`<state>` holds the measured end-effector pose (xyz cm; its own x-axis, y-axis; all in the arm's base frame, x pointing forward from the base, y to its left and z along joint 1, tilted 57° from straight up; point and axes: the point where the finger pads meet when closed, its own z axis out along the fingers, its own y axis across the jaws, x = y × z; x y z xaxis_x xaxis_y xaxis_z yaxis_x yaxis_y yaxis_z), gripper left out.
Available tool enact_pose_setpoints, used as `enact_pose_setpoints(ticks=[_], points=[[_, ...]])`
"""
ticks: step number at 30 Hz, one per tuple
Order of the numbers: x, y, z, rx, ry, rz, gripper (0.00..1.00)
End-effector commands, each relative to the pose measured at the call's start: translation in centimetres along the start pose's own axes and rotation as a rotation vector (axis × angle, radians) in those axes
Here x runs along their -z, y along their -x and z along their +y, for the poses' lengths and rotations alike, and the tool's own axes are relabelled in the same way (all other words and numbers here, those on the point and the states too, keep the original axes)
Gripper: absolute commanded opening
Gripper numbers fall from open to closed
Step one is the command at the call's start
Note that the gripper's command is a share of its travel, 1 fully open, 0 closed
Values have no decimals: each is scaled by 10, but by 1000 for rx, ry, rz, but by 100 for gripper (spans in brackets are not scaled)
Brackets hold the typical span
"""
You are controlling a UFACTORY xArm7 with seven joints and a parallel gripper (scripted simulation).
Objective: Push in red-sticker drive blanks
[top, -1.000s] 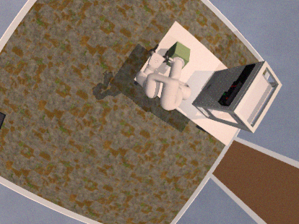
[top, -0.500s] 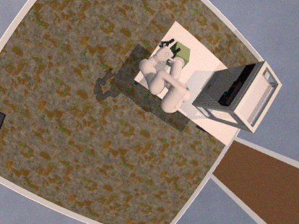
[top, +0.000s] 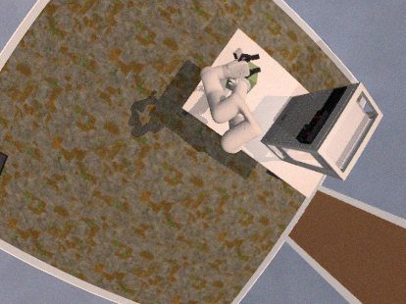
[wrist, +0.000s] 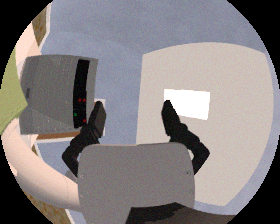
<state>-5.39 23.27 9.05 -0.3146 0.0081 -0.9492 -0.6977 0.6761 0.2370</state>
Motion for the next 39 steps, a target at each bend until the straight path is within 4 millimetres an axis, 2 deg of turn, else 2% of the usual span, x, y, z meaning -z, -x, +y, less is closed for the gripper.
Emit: enact_pose_setpoints(ticks=[1,5,7,21,24,39], points=[[-27,12,-9,-49,-83,-71,100],[-48,25,-21,-89,-155,-134,100],[-48,25,-21,-89,-155,-134,100],[-100,68,-72,-197,-366,-339,100],[-102,71,-75,-203,-379,-352,100],[-128,107,-125,-268,-532,-523,100]])
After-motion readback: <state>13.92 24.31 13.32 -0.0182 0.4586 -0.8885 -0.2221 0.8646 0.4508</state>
